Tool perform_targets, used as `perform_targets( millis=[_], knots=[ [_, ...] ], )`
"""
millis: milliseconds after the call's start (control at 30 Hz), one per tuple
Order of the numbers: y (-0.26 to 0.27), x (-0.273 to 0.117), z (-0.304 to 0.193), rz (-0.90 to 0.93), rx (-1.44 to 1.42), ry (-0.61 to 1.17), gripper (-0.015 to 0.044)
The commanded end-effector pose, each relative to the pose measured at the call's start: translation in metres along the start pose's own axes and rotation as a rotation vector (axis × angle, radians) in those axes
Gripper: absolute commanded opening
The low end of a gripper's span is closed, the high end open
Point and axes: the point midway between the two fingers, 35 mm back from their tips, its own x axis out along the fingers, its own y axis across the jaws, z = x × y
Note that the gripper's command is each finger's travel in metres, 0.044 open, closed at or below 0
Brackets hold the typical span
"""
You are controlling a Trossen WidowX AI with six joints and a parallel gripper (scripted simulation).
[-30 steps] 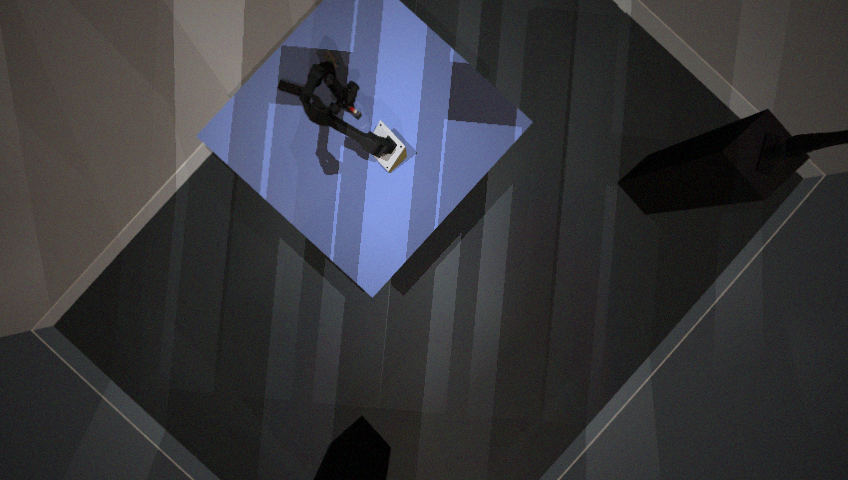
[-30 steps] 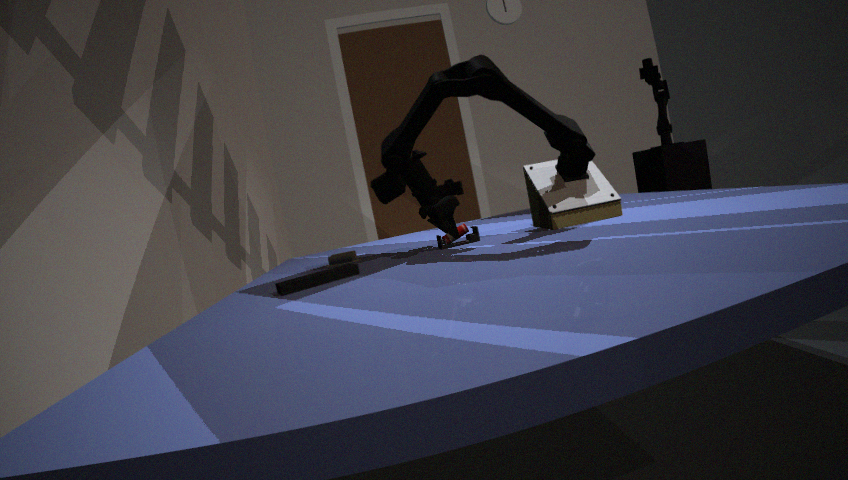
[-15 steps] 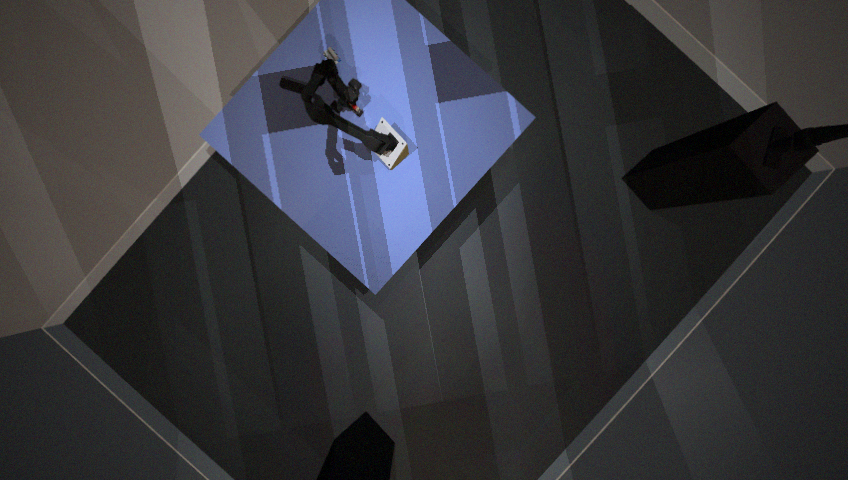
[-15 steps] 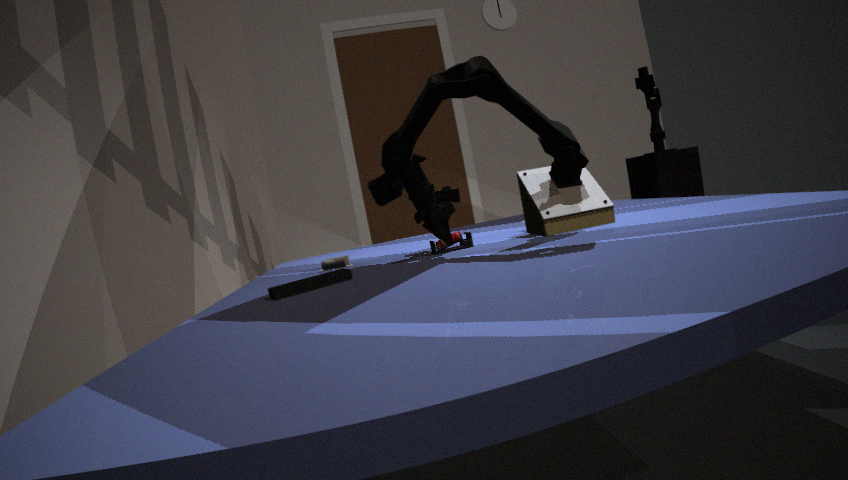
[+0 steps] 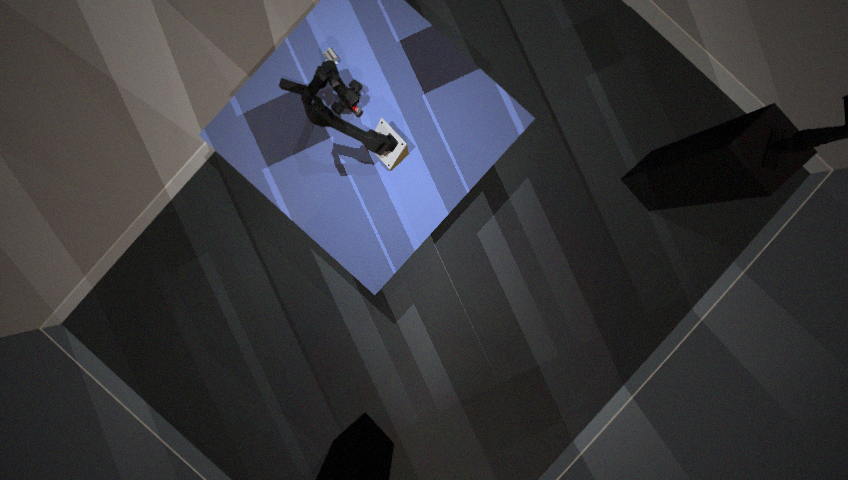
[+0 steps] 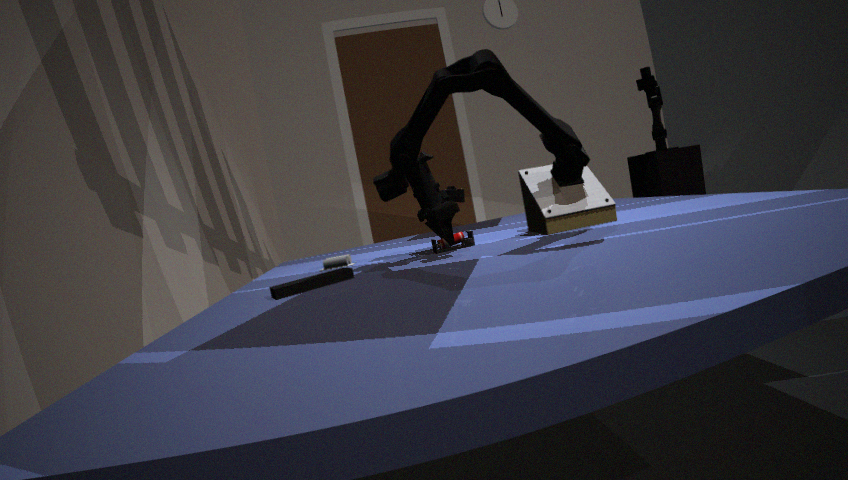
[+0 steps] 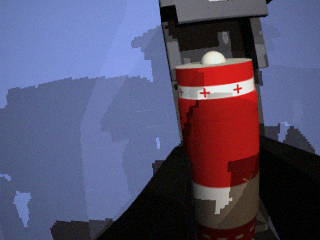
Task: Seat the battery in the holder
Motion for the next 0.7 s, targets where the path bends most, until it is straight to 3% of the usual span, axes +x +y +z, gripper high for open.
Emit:
perform_targets(
  millis=[0,667],
  knots=[
    [-0.0006,-0.0008,-0.0037,0.002,-0.008,0.038,0.0079],
    [-0.0025,0.0011,0.0007,0.006,-0.011,0.119,0.0079]
  ],
)
